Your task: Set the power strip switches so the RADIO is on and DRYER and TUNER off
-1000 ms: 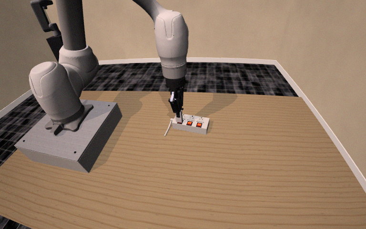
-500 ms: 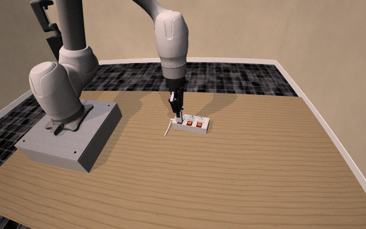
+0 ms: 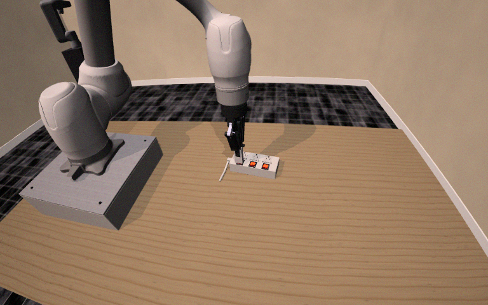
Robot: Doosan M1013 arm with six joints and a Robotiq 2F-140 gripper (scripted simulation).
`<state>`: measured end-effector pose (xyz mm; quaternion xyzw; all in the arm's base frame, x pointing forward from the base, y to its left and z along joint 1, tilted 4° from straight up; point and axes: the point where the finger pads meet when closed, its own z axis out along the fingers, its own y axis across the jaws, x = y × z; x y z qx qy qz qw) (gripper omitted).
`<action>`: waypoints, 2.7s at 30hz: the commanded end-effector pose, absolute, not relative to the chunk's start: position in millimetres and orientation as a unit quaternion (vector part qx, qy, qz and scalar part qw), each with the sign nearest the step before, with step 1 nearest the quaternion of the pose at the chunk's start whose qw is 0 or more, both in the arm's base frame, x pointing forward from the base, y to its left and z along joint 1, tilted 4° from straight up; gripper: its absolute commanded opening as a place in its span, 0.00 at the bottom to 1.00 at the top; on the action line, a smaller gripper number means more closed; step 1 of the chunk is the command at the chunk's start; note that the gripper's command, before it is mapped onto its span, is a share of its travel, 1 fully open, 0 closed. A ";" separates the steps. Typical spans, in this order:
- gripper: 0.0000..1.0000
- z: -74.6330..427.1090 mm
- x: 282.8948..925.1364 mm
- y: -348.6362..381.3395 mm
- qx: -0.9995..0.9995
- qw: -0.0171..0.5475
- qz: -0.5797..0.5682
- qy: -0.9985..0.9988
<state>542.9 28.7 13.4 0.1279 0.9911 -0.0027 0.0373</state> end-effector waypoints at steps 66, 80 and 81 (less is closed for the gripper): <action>0.00 44.9 540.6 29.2 0.128 0.037 -0.003 0.991; 0.00 44.9 540.6 29.2 0.128 0.037 -0.003 0.991; 0.00 44.9 540.6 29.2 0.128 0.037 -0.003 0.991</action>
